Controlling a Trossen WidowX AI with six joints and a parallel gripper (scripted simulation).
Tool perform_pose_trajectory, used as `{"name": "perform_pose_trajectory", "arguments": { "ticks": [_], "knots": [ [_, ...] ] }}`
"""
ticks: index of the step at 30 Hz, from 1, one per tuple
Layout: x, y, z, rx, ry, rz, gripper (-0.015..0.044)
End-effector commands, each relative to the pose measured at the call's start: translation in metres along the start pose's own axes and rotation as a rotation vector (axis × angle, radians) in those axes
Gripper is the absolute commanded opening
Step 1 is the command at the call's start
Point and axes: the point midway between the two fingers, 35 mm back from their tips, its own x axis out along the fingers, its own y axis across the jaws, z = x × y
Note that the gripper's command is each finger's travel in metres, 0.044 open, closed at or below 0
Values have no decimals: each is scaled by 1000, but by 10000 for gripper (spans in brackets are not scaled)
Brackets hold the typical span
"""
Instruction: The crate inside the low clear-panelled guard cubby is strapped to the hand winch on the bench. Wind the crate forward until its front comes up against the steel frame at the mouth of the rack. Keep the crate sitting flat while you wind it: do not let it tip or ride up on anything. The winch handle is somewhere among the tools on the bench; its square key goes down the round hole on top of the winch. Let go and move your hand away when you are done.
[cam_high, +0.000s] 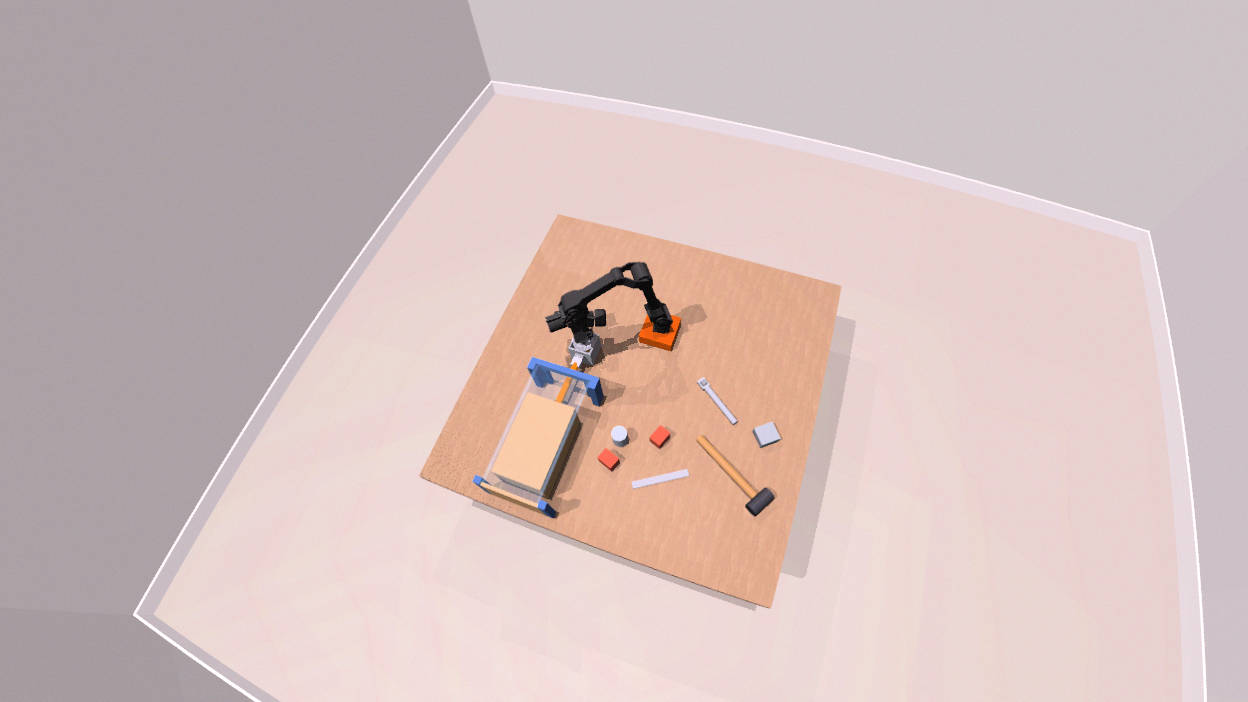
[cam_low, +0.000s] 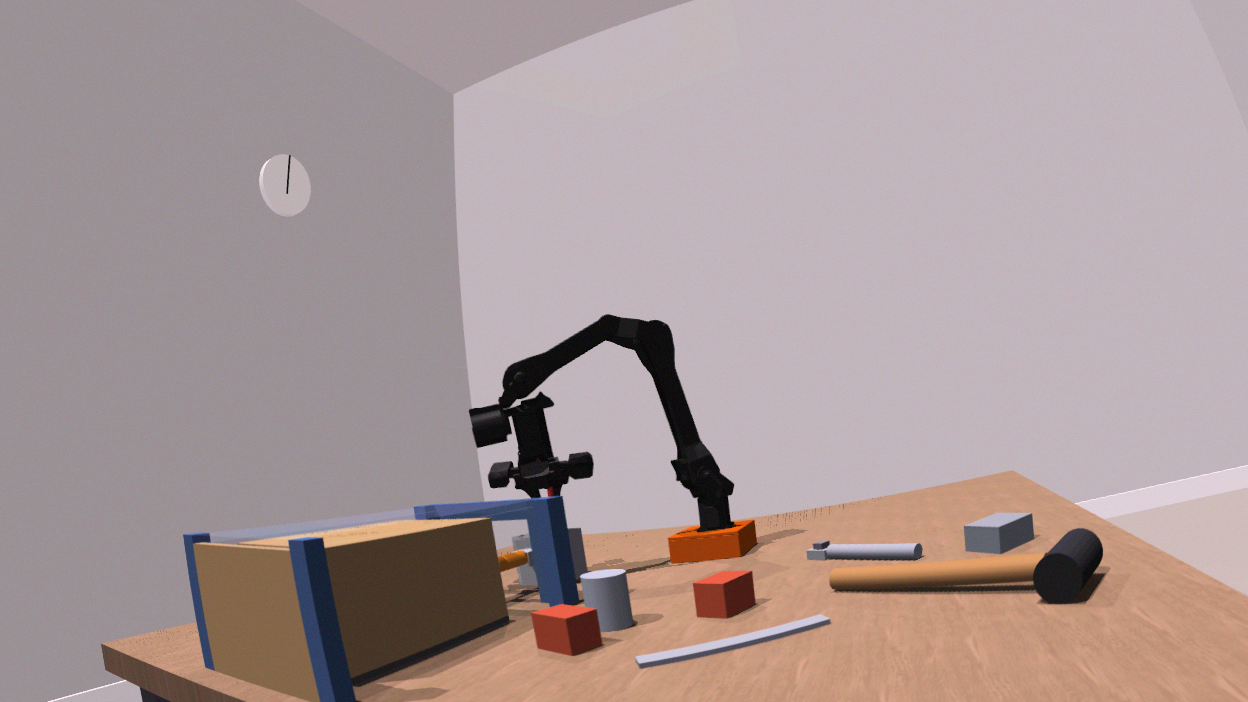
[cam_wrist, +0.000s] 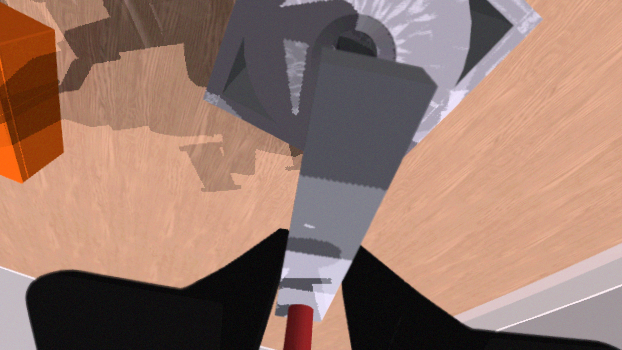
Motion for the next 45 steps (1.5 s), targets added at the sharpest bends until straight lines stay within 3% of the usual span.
{"name": "perform_pose_trajectory", "arguments": {
  "ticks": [1, 45],
  "knots": [
    [1, 0, 1, 0, 0, -2, 0],
    [8, 0, 4, -1, 0, -2, 0]
  ]
}}
